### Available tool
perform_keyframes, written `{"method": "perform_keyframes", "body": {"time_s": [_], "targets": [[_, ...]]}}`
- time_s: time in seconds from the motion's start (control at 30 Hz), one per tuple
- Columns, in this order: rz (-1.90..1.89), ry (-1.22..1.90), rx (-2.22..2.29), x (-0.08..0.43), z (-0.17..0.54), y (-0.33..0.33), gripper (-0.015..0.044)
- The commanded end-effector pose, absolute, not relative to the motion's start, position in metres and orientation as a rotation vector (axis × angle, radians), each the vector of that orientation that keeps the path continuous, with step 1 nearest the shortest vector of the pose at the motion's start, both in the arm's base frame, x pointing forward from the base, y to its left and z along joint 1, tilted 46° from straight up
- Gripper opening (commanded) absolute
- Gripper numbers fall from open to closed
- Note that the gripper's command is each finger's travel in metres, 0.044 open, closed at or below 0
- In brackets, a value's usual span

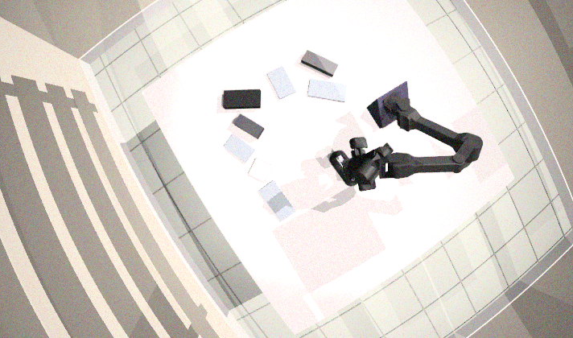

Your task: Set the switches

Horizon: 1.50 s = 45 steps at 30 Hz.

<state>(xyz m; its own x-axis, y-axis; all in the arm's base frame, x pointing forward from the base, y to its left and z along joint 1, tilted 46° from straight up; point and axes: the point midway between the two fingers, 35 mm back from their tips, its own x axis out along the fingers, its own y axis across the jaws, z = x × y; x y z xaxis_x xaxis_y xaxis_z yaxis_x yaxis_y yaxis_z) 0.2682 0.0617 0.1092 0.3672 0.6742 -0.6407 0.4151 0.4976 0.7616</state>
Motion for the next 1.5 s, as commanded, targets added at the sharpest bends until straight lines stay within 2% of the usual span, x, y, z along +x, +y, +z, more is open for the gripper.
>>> {"method": "perform_keyframes", "body": {"time_s": [0.0,0.2,0.3,1.47], "targets": [[-0.032,1.439,1.392,0.277,0.122,0.073,0.0289],[-0.518,1.66,1.732,0.284,0.138,0.092,0.044],[-0.663,1.698,1.8,0.286,0.142,0.097,0.044],[-0.658,1.698,1.796,0.289,0.117,0.122,0.044]]}}
